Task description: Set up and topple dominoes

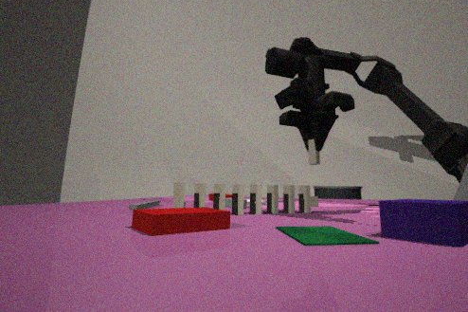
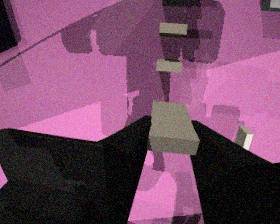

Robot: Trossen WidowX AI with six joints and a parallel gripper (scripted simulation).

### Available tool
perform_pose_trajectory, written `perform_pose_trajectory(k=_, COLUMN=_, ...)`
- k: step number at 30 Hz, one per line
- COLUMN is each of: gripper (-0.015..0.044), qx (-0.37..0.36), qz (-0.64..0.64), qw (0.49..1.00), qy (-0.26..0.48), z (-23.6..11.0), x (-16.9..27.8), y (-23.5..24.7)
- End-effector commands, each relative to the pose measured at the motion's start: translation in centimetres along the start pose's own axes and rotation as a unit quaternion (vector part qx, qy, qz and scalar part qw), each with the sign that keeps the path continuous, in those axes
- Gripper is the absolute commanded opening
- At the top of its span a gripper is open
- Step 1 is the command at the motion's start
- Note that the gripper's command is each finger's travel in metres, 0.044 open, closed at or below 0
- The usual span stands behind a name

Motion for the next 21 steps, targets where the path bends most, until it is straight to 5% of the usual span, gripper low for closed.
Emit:
perform_pose_trajectory(k=1, gripper=0.0107, qx=0.003, qz=-0.003, qw=1.000, qy=0.000, z=1.7, x=0.0, y=-0.1)
perform_pose_trajectory(k=21, gripper=0.0107, qx=0.008, qz=-0.005, qw=1.000, qy=0.007, z=9.0, x=0.8, y=-0.1)
Point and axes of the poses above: the point midway between the two fingers, 35 mm back from their tips, its own z axis out along the fingers, its own y axis across the jaws, x = y × z, the point moved 3 cm from there along -z, back along the fingers, and after that the axes turned 8 degrees about z, right-handed, at the moved point
